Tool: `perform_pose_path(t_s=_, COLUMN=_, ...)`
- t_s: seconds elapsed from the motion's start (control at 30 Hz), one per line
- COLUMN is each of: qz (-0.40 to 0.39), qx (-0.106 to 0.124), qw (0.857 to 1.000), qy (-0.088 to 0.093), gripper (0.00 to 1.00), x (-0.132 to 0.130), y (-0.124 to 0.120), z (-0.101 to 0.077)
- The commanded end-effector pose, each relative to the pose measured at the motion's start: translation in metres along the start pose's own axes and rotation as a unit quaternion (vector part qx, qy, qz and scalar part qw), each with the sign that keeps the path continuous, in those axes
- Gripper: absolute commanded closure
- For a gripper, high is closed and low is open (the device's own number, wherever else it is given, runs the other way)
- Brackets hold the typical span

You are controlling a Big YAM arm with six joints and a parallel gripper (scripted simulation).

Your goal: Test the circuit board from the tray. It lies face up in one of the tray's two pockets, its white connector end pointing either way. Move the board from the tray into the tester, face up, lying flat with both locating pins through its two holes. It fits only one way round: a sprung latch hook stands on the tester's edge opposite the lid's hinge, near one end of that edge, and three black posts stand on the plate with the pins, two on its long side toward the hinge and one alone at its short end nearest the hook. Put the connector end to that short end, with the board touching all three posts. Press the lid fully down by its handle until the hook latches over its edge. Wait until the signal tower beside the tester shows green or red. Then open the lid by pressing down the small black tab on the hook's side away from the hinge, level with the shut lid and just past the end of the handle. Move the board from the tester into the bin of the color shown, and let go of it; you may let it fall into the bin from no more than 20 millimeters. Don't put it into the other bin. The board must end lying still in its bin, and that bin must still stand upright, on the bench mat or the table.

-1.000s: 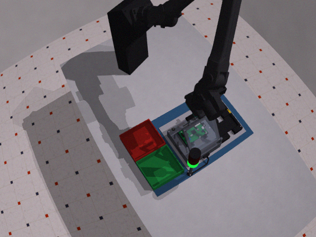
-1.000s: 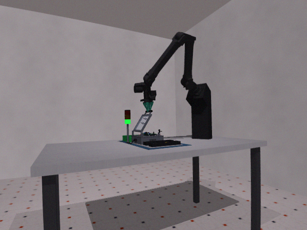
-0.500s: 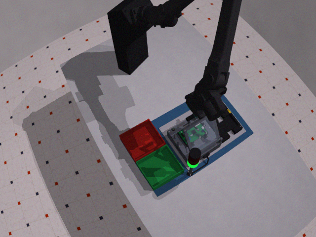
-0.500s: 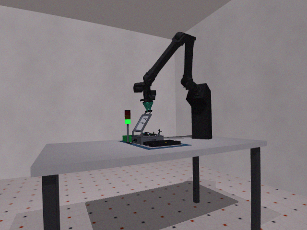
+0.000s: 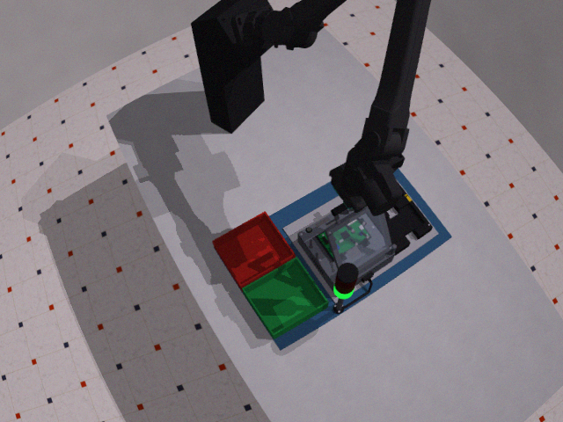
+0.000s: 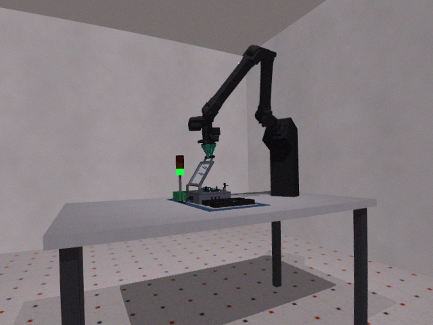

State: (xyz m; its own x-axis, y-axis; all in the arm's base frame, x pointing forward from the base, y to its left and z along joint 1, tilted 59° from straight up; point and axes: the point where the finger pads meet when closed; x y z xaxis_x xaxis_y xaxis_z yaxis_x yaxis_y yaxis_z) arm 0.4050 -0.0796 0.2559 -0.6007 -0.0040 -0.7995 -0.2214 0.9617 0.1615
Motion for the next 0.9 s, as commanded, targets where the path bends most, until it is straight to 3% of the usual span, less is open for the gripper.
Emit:
perform_pose_path(t_s=0.0, qz=-0.022, qx=0.022, qw=0.998, qy=-0.059, gripper=1.0, x=-0.0641, y=-0.0114, z=-0.0298)
perform_pose_path(t_s=0.37, qz=-0.022, qx=0.022, qw=0.998, qy=-0.059, gripper=1.0, x=-0.0641, y=-0.0114, z=-0.0298)
perform_pose_path(t_s=0.4, qz=-0.017, qx=0.02, qw=0.998, qy=-0.053, gripper=1.0, x=-0.0635, y=-0.0149, z=-0.0256)
perform_pose_path(t_s=0.87, qz=-0.021, qx=0.022, qw=0.998, qy=-0.059, gripper=1.0, x=-0.0666, y=-0.0124, z=-0.0303)
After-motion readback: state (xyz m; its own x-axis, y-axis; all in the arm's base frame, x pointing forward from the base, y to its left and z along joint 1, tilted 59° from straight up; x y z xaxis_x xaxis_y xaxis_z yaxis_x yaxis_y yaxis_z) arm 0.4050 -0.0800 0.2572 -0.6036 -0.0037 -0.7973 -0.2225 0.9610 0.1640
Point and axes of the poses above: the point where the finger pads meet when closed, its own z axis out along the fingers, its own x axis across the jaws, y = z × x, and after that the axes turned 13 degrees about -z, right-handed
